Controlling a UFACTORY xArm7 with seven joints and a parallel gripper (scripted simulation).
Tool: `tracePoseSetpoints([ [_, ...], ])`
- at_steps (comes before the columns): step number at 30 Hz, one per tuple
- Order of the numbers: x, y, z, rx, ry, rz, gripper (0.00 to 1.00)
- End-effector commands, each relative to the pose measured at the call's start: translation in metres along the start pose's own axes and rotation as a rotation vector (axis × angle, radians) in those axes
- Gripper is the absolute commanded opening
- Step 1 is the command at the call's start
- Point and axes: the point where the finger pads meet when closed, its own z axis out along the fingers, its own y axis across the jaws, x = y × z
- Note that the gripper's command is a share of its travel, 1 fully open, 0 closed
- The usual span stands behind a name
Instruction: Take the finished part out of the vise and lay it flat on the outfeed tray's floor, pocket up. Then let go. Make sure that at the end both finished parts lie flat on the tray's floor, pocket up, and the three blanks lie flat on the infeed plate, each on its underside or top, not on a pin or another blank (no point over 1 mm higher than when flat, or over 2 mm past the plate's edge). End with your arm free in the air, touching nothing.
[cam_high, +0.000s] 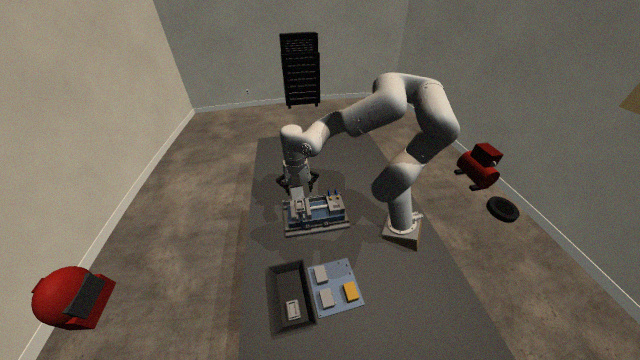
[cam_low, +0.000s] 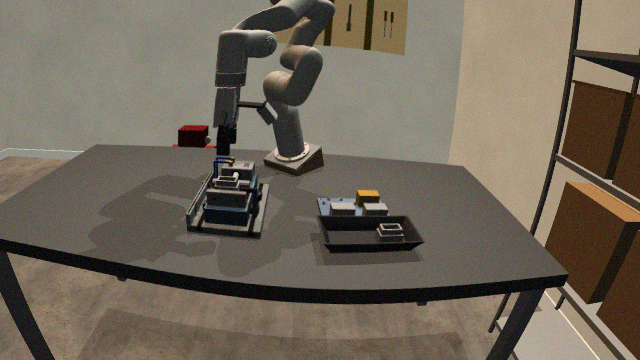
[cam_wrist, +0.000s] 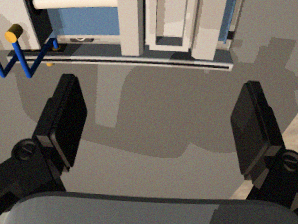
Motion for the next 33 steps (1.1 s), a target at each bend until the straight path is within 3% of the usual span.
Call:
tracePoseSetpoints([
  [1, 0.0028, 0.0052, -0.0016, -0.02, 0.01, 0.003, 1.0],
  [6, 0.0028, 0.0052, -0.0016, -0.02, 0.01, 0.003, 1.0],
  [7, 0.0028, 0.0052, -0.0016, -0.02, 0.01, 0.003, 0.0],
  [33, 0.0028, 0.0052, -0.0016, -0.02, 0.01, 0.003, 0.0],
])
